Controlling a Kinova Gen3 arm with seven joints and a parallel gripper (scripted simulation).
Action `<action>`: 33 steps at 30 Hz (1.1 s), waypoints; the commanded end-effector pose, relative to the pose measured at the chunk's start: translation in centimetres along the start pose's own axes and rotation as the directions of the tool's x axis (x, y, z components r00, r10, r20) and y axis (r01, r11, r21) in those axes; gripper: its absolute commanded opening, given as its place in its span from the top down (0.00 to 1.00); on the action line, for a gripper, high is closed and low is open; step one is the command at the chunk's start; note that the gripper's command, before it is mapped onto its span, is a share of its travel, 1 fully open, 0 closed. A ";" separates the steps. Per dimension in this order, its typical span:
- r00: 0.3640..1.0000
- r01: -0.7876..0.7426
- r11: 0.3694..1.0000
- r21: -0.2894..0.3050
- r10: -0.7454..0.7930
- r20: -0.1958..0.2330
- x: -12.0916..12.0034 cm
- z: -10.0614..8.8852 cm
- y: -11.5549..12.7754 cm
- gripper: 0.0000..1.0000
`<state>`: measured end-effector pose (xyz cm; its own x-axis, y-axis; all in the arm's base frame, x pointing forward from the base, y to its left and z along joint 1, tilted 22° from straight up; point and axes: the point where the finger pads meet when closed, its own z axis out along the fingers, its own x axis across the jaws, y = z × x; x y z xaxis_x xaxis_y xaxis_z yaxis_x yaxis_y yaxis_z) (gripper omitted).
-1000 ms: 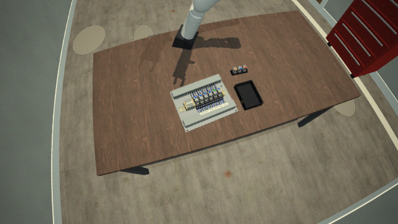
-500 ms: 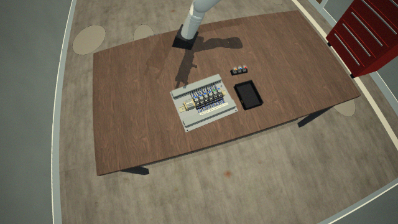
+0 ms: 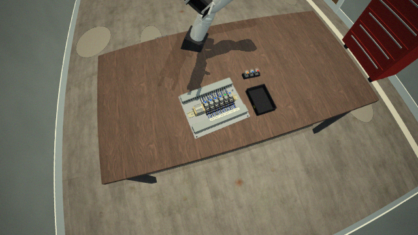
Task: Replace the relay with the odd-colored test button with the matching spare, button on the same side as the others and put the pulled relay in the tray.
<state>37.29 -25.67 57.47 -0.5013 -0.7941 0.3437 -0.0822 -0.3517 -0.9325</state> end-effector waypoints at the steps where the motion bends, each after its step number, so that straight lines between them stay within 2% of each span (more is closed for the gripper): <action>1: 1.000 0.000 1.000 0.002 0.000 -0.003 0.1 0.0 0.0 0.00; 14: 1.000 -0.001 1.000 0.001 0.001 -0.005 -0.8 0.3 0.5 0.00; 33: 1.000 -0.001 1.000 0.001 0.001 -0.004 -0.1 0.0 0.1 0.00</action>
<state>37.33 -25.66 57.23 -0.5047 -0.7923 0.3428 -0.0820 -0.3513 -0.9327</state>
